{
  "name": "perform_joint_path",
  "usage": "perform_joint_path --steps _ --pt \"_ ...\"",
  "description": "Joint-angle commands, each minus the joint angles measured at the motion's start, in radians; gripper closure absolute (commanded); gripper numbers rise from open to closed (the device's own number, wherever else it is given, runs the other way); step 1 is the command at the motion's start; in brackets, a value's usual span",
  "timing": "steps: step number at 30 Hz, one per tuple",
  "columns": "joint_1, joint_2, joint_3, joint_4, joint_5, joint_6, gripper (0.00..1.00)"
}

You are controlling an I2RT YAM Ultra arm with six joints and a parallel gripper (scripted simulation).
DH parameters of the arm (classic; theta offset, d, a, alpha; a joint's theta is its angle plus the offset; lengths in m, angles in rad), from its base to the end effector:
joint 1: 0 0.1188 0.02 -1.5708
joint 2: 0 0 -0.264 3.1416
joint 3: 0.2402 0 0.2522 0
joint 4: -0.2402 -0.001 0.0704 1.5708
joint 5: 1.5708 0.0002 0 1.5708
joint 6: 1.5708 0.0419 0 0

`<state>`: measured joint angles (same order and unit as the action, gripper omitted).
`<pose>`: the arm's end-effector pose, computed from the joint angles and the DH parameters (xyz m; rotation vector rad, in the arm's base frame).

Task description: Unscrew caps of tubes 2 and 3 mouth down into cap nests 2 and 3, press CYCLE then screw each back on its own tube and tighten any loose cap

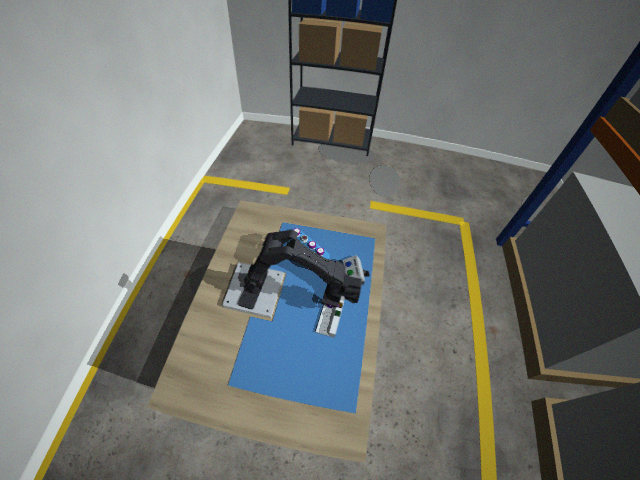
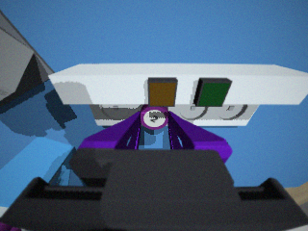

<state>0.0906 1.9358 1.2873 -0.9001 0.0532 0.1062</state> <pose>0.3467 0.0303 0.1531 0.0252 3.1132 -0.0791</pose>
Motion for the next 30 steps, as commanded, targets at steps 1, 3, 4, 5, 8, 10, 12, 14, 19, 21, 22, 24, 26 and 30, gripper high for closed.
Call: perform_joint_path --steps 1,3,4,5,8,10,12,14,19,21,22,24,26,30 --pt "0.000 -0.006 0.008 0.004 -0.001 -0.001 1.00" --pt "0.000 -0.005 0.007 0.008 -0.001 -0.002 1.00" --pt "0.000 -0.004 0.005 0.010 -0.001 -0.002 1.00" --pt "0.000 -0.004 0.003 0.012 -0.001 -0.002 1.00" --pt "0.000 -0.003 0.000 0.016 -0.001 -0.002 1.00" --pt "0.000 -0.002 -0.001 0.018 -0.001 -0.002 1.00" --pt "0.000 -0.001 -0.003 0.022 -0.001 -0.002 1.00" --pt "0.000 0.001 -0.005 0.025 -0.001 -0.002 1.00" --pt "-0.001 0.005 -0.010 0.034 -0.001 -0.002 1.00" --pt "-0.001 0.007 -0.011 0.038 -0.001 -0.003 1.00" --pt "-0.001 0.008 -0.012 0.040 -0.001 -0.003 1.00" --pt "-0.001 0.009 -0.013 0.041 -0.001 -0.003 1.00" --pt "-0.001 0.009 -0.013 0.041 -0.001 -0.003 1.00" --pt "-0.001 0.009 -0.014 0.042 -0.001 -0.003 1.00"
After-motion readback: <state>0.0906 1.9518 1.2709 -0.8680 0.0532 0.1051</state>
